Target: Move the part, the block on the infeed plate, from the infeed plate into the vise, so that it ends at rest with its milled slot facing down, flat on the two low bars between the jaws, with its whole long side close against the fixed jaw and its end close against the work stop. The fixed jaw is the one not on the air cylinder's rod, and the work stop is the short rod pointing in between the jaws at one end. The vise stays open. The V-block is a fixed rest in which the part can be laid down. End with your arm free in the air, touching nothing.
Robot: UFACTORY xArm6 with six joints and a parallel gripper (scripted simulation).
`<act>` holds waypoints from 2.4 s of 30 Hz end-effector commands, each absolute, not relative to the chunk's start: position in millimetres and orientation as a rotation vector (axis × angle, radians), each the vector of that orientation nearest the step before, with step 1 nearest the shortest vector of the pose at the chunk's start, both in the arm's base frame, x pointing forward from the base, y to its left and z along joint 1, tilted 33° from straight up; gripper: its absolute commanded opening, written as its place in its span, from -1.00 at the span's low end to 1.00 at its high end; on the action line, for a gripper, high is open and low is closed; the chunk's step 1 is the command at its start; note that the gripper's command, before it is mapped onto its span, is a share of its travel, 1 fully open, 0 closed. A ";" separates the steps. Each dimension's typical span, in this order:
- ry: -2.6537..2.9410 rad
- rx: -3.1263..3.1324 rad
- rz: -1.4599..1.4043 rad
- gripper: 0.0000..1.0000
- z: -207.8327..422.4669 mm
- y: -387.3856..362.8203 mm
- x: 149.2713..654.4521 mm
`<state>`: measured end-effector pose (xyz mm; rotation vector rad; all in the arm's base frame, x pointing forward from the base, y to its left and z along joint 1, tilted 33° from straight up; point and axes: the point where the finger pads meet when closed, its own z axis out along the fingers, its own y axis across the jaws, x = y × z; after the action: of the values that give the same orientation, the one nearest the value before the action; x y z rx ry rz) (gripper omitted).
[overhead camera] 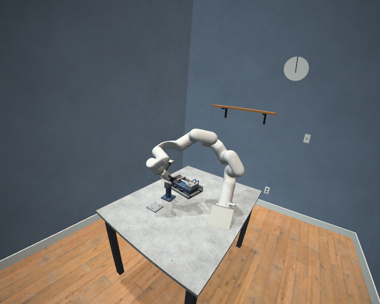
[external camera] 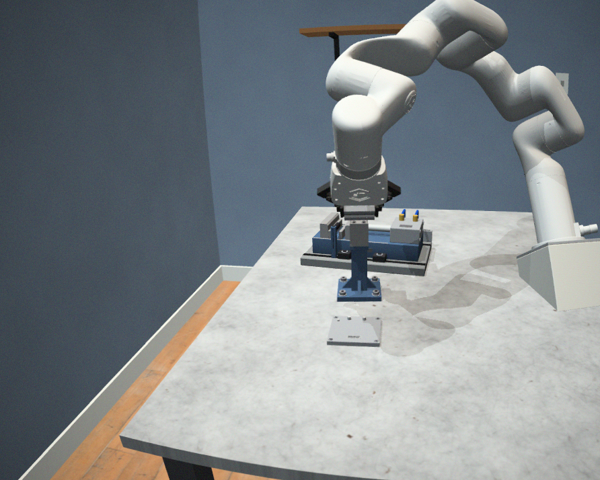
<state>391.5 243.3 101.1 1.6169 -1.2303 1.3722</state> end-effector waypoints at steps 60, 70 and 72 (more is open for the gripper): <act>-1.234 1.619 1.374 0.78 83.8 234.0 397.2; -1.234 1.619 1.374 0.78 83.8 234.0 397.2; -1.234 1.619 1.374 0.78 83.8 234.0 397.2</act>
<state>396.8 232.7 82.7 1.6171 -1.2307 1.3724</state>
